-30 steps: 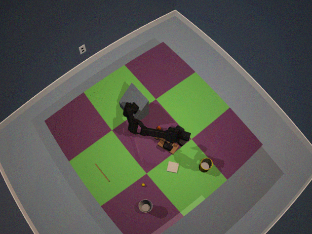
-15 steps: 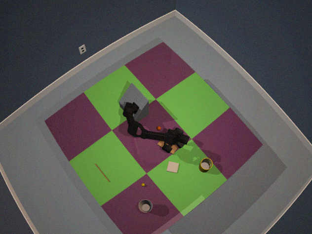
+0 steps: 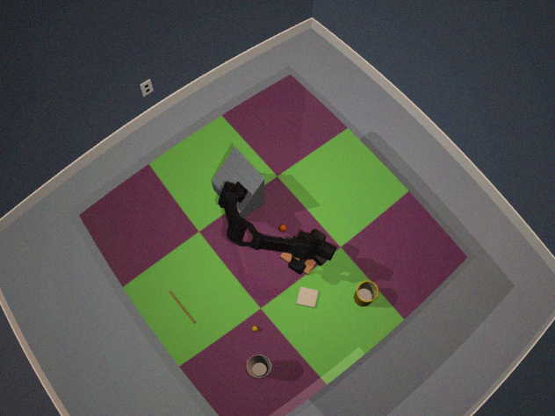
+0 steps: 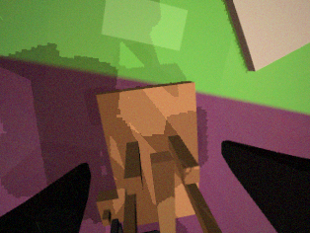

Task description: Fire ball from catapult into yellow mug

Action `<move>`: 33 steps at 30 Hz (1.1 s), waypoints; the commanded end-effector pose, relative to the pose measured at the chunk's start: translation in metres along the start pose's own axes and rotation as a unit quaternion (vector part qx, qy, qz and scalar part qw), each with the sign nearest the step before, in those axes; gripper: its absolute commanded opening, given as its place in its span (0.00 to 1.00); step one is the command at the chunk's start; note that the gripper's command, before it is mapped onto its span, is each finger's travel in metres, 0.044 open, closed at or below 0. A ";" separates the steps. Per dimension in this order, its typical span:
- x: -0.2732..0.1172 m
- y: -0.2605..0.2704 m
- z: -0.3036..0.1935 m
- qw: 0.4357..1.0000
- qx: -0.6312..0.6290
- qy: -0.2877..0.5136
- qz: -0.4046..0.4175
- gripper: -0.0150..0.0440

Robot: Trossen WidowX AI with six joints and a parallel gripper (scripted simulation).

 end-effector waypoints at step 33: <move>0.012 0.000 0.000 1.000 0.000 0.001 0.000 0.35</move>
Point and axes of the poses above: the point midway between the two fingers, 35 mm back from their tips, its own x axis out along the fingers, its own y axis across the jaws, z = x × y, the point moved 4 cm from there along -x, back along the fingers, and after that the axes turned 13 degrees about -x, right-handed, at the moved point
